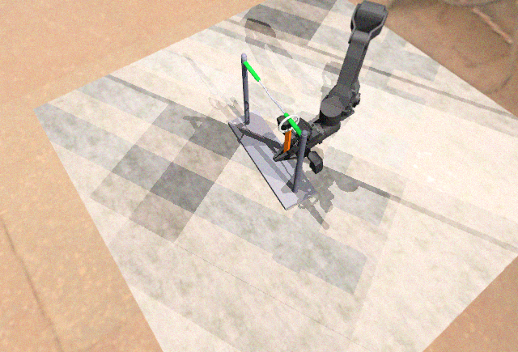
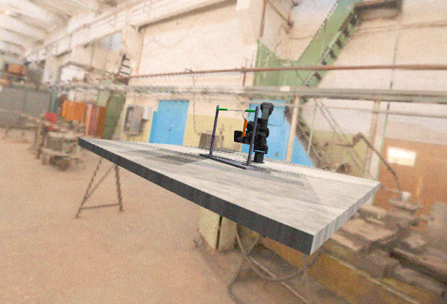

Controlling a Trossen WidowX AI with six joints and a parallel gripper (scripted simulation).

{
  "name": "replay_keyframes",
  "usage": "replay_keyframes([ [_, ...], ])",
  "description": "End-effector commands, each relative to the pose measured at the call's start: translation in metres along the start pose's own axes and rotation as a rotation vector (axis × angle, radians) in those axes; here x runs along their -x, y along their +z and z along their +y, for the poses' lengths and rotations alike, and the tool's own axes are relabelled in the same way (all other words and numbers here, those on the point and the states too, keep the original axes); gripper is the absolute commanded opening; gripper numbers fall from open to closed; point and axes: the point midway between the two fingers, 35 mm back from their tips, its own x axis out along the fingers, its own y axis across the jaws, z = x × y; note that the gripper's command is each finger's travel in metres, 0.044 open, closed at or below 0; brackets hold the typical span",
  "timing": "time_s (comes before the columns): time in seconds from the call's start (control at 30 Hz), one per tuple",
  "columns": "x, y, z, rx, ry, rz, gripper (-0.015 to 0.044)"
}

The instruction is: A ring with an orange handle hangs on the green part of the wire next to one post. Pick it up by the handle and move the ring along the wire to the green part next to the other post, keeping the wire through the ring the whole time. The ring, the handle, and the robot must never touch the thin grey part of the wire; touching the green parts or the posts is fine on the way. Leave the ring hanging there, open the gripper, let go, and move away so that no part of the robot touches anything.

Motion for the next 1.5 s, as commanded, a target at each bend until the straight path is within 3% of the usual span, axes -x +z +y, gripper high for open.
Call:
replay_keyframes([
  [0.0, 0.000, -0.001, -0.001, -0.002, -0.005, 0.001, -0.0150],
  [0.33, 0.000, -0.001, -0.001, -0.002, -0.005, 0.001, -0.0150],
  [0.73, 0.001, 0.000, 0.000, 0.000, 0.000, 0.001, 0.0160],
  [1.47, 0.050, -0.001, 0.000, -0.003, -0.005, 0.006, 0.0160],
])
